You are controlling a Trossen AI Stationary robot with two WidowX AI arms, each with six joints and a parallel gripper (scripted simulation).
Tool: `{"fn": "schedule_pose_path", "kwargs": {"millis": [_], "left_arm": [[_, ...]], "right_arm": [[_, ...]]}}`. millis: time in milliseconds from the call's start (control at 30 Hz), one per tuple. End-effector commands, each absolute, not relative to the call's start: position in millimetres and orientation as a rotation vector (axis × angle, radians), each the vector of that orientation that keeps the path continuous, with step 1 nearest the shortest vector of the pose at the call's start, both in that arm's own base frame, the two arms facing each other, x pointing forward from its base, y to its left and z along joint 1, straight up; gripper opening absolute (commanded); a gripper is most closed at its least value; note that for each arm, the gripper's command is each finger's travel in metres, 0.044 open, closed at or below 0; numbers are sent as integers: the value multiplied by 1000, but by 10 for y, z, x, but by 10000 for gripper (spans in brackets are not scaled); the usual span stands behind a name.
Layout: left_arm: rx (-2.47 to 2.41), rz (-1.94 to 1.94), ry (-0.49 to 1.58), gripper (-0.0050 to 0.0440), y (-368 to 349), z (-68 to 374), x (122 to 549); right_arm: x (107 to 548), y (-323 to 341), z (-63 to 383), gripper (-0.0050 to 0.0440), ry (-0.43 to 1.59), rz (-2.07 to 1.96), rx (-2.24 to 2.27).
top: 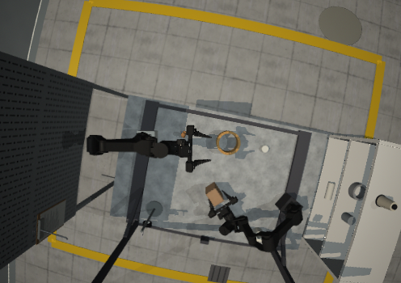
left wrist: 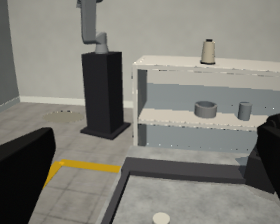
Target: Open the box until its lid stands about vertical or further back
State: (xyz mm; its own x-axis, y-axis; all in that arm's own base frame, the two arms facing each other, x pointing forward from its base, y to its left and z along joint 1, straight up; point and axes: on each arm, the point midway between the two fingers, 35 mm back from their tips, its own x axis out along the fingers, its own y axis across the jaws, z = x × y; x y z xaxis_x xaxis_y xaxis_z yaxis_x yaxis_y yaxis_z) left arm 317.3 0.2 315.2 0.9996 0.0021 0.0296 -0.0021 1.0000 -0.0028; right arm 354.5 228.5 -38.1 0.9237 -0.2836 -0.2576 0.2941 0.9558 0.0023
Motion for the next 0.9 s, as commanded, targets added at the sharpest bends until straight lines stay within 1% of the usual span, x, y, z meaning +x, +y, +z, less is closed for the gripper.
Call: {"fn": "schedule_pose_path", "kwargs": {"millis": [0,333,500,533,867], "left_arm": [[0,0,-50,440,0,3229,3157],[0,0,-50,440,0,3229,3157],[0,0,-50,440,0,3229,3157],[0,0,-50,440,0,3229,3157],[0,0,-50,440,0,3229,3157]], "right_arm": [[3608,2311,-309,440,247,-293,61],[3665,2292,-306,440,246,-292,61],[3665,2292,-306,320,246,-292,61],[3665,2292,-306,313,246,-292,61],[3665,2292,-306,313,246,-292,61]]}}
